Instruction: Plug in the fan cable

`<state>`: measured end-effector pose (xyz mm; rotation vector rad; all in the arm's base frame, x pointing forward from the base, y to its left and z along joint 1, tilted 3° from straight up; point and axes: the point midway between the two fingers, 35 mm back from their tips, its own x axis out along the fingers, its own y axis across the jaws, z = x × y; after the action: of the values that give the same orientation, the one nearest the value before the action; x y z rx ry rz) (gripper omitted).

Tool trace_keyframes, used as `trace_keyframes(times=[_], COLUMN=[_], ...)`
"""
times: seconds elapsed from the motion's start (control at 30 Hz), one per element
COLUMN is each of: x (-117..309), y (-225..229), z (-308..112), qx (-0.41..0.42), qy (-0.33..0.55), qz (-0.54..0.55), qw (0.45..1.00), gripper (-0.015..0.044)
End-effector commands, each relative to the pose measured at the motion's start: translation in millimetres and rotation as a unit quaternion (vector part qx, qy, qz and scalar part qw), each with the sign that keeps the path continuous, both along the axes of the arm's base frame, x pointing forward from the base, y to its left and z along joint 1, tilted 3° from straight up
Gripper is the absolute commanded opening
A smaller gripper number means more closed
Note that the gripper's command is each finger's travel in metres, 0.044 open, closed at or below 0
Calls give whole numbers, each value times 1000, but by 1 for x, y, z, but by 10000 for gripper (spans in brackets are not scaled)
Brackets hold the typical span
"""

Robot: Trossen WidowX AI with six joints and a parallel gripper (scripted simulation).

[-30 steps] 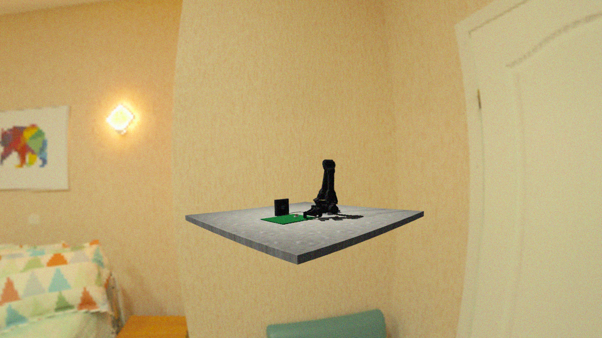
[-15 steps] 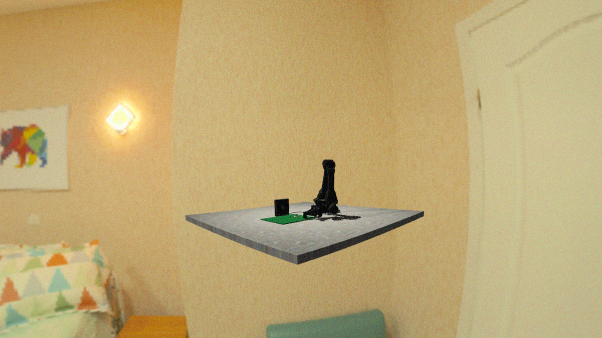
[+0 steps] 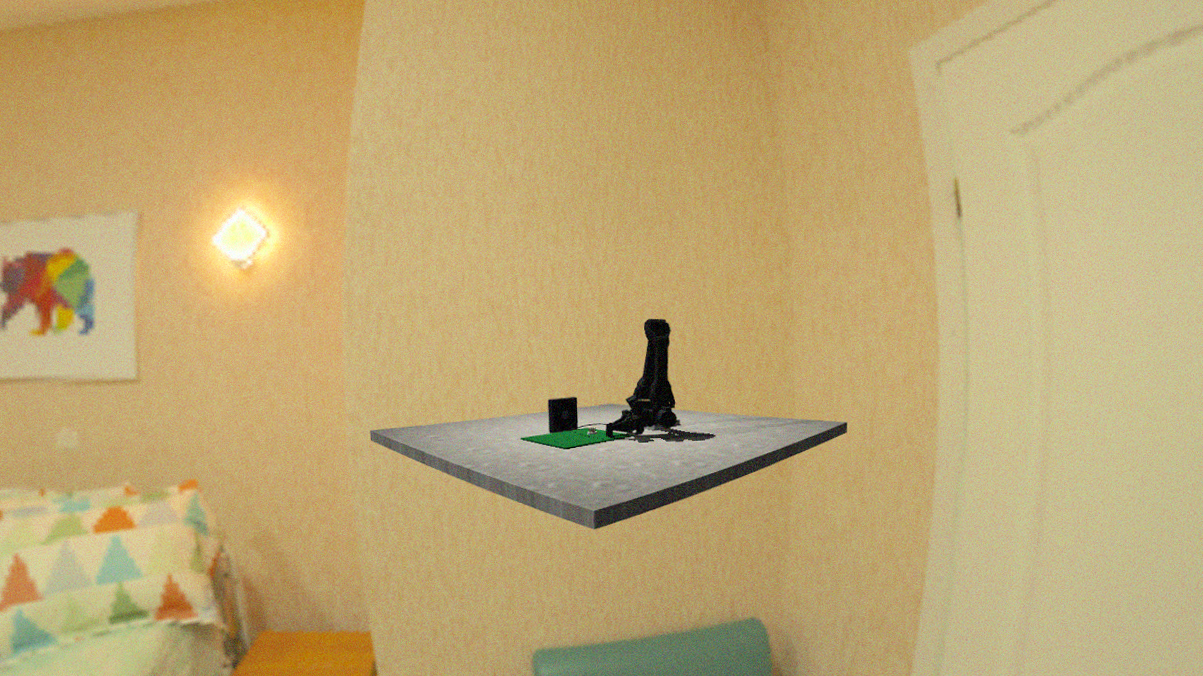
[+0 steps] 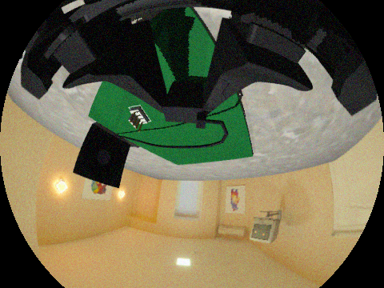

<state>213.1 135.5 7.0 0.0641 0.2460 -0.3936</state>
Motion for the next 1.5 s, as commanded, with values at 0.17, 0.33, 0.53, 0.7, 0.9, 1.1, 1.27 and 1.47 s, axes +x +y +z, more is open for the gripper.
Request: trace_keyframes(times=[0.17, 0.33, 0.53, 0.7, 0.9, 1.1, 1.27, 1.47], x=[0, 0, 0, 0, 0, 0, -5, -14], y=[0, 0, 0, 0, 0, 0, 4, 11], z=[0, 0, 0, 0, 0, 0, 0, 1], qx=[0, 0, 0, 0, 0, 0, 3, 8], qy=[0, 0, 0, 0, 0, 0, 7, 17], qz=[0, 0, 0, 0, 0, 0, 4, 10], qw=[1000, 1000, 1000, 1000, 1000, 1000, 1000, 1000], gripper=[52, 184, 205, 205, 205, 205, 205, 205])
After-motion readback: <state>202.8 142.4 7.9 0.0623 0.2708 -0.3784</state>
